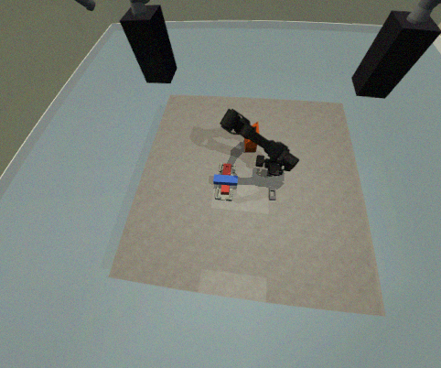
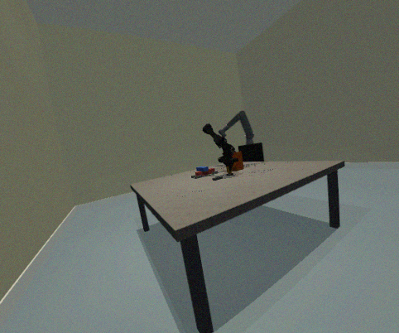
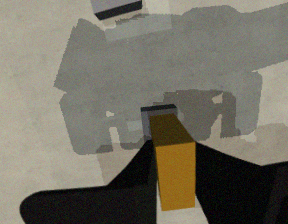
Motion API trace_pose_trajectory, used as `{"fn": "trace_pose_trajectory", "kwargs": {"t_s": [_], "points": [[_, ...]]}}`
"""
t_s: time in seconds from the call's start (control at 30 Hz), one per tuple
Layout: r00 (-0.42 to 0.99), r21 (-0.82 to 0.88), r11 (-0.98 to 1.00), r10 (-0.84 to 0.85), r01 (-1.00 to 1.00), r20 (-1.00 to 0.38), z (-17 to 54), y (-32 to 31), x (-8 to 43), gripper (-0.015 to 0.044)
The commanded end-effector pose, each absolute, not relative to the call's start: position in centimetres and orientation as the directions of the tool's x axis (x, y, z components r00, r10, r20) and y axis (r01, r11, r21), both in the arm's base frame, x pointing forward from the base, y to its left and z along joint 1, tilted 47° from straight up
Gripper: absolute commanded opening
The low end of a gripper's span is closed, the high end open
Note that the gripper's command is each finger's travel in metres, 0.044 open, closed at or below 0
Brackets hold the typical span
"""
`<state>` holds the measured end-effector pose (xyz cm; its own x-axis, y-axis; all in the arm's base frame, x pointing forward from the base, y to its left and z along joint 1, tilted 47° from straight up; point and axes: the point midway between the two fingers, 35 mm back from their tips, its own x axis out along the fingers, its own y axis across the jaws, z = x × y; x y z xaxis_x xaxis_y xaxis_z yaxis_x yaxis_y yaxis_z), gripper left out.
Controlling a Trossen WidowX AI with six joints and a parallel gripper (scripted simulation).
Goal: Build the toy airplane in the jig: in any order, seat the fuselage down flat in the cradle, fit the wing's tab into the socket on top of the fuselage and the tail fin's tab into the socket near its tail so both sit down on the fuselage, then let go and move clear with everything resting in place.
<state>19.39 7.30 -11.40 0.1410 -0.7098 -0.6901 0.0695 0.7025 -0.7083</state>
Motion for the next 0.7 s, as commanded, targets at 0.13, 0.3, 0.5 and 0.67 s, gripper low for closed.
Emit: {"fn": "trace_pose_trajectory", "kwargs": {"t_s": [0.13, 0.3, 0.5, 0.67], "points": [[0.145, -0.699, 0.711, -0.701, 0.074, -0.698, -10.2, 9.2, 19.5, 0.0000], [0.146, -0.698, 0.713, -0.700, 0.074, -0.699, -9.3, 10.4, 19.4, 0.0000], [0.146, -0.696, 0.714, -0.698, 0.074, -0.701, -8.0, 11.7, 19.2, 0.0000], [0.146, -0.696, 0.714, -0.698, 0.074, -0.701, -7.0, 12.8, 18.9, 0.0000]]}}
